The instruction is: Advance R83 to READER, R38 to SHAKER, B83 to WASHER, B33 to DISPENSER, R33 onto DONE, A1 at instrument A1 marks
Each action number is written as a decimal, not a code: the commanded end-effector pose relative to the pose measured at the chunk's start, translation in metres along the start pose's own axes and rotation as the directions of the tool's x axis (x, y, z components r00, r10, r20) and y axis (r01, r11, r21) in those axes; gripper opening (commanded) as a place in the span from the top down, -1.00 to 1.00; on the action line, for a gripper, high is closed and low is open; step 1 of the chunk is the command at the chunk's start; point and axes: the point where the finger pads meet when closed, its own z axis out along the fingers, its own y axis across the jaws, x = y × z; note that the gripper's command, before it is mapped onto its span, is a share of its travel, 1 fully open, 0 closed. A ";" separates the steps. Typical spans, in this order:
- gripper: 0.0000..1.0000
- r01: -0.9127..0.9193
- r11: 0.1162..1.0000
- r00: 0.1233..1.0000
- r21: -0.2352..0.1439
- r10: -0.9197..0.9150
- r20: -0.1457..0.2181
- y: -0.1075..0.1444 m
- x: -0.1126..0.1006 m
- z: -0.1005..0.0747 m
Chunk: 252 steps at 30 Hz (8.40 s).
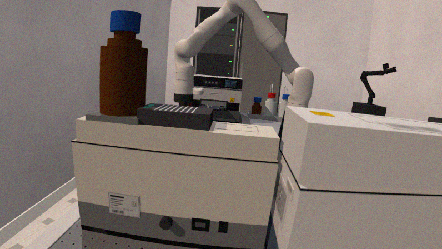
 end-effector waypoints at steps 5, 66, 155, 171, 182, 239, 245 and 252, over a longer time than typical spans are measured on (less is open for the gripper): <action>-1.00 0.004 1.000 1.000 -0.004 -0.004 0.004 0.000 -0.002 -0.013; -1.00 0.005 1.000 1.000 -0.004 -0.005 0.003 0.000 -0.001 -0.085; -1.00 -0.060 0.998 0.998 -0.004 0.060 0.007 -0.090 -0.001 -0.141; -1.00 -0.091 0.996 0.996 0.004 0.091 0.000 -0.129 -0.027 -0.141; -1.00 -0.091 0.996 0.996 0.005 0.091 0.000 -0.155 -0.053 -0.141; -1.00 -0.104 0.995 0.995 -0.007 0.104 0.009 -0.150 -0.032 -0.142; -1.00 -0.103 0.995 0.995 -0.008 0.103 0.009 -0.147 -0.012 -0.142; -1.00 -0.102 0.995 0.995 -0.003 0.102 0.009 -0.149 -0.002 -0.141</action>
